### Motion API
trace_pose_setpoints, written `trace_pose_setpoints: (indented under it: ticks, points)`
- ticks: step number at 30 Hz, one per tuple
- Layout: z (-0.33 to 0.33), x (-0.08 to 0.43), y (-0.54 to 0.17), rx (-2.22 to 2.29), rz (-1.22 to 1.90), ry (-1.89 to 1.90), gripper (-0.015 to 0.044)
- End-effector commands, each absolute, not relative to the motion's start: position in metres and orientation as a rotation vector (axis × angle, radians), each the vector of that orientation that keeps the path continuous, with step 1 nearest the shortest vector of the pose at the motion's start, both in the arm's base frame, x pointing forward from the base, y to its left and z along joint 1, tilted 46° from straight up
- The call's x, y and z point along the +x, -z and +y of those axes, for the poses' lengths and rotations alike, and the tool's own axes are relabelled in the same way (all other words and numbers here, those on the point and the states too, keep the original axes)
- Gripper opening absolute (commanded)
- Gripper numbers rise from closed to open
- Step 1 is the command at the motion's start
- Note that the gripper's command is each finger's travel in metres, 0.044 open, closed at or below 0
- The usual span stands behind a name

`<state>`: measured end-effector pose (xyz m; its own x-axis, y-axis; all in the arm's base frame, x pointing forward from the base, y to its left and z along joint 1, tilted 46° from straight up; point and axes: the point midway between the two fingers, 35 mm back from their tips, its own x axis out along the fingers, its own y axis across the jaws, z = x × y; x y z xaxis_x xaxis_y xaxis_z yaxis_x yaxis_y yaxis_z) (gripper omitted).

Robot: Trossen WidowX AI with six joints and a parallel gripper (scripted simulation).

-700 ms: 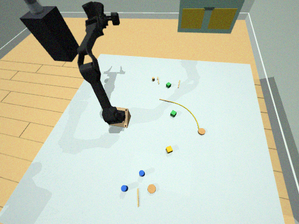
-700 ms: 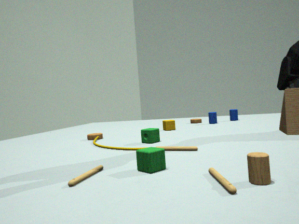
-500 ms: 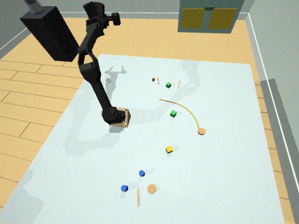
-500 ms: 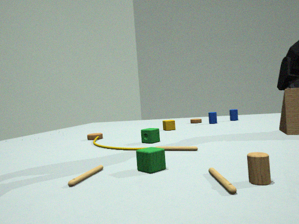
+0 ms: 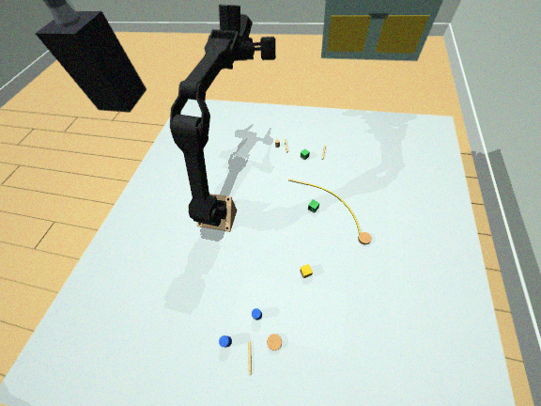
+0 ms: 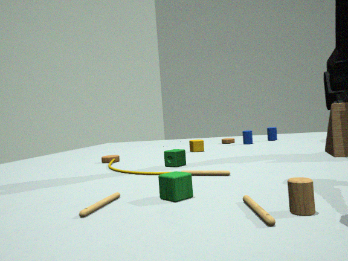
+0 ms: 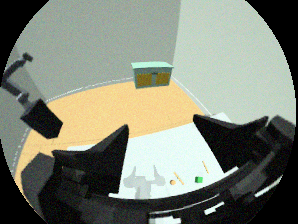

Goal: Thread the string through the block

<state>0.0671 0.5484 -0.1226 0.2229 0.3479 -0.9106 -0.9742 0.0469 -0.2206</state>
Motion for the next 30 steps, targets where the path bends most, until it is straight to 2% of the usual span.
trace_pose_setpoints:
  ticks: [1, 12, 16, 21, 30]
  points:
    - [0.509, 0.13, 0.118, -1.172, 0.832, -1.085, 0.044]
    - [0.408, 0.234, 0.112, -1.387, 0.981, -0.942, 0.044]
    - [0.351, 0.268, 0.105, -1.486, 1.085, -0.896, 0.044]
    - [0.306, 0.29, 0.097, -1.572, 1.173, -0.869, 0.044]
    - [0.163, 0.326, 0.059, -1.836, 1.508, -0.885, 0.044]
